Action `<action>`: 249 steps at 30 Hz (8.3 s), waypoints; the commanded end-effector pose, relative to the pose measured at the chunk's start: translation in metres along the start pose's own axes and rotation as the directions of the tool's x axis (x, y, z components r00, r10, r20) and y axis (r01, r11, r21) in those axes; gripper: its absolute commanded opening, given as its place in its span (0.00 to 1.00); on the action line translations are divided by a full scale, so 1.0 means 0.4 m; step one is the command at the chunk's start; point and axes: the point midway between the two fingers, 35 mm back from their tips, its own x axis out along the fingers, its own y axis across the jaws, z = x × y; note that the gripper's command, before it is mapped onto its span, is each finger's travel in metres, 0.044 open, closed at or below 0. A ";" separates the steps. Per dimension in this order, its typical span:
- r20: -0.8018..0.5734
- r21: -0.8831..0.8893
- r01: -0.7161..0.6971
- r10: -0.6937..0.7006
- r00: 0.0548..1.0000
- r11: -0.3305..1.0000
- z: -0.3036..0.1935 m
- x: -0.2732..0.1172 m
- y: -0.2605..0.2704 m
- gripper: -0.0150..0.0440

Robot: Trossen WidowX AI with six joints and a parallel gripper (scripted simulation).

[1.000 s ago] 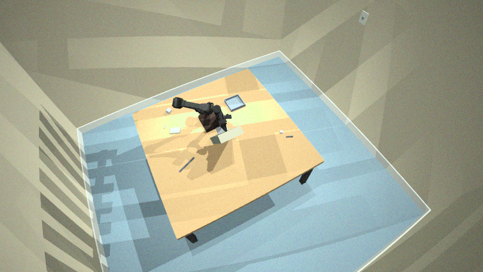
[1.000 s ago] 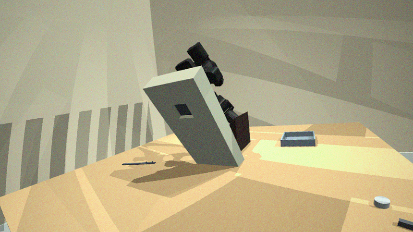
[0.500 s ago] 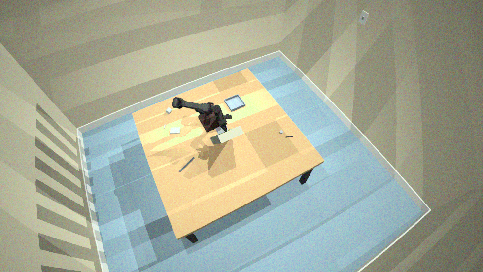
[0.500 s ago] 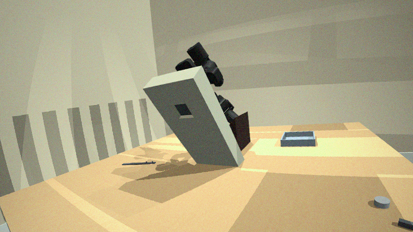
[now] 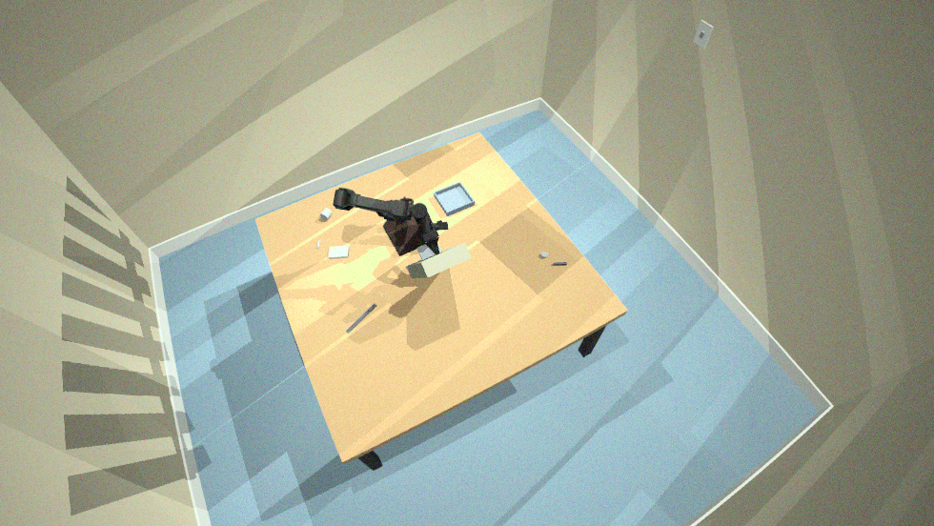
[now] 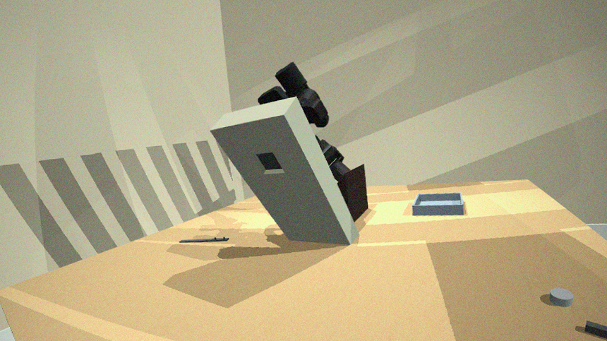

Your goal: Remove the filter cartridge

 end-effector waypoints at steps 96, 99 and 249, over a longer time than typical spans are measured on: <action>0.009 0.999 -0.009 0.010 1.000 -0.034 -0.026 -0.162 0.123 0.25; 0.009 0.999 -0.008 0.010 1.000 -0.034 -0.031 -0.159 0.147 0.25; -0.077 0.978 -0.013 0.423 0.903 0.207 0.001 -0.275 0.039 0.25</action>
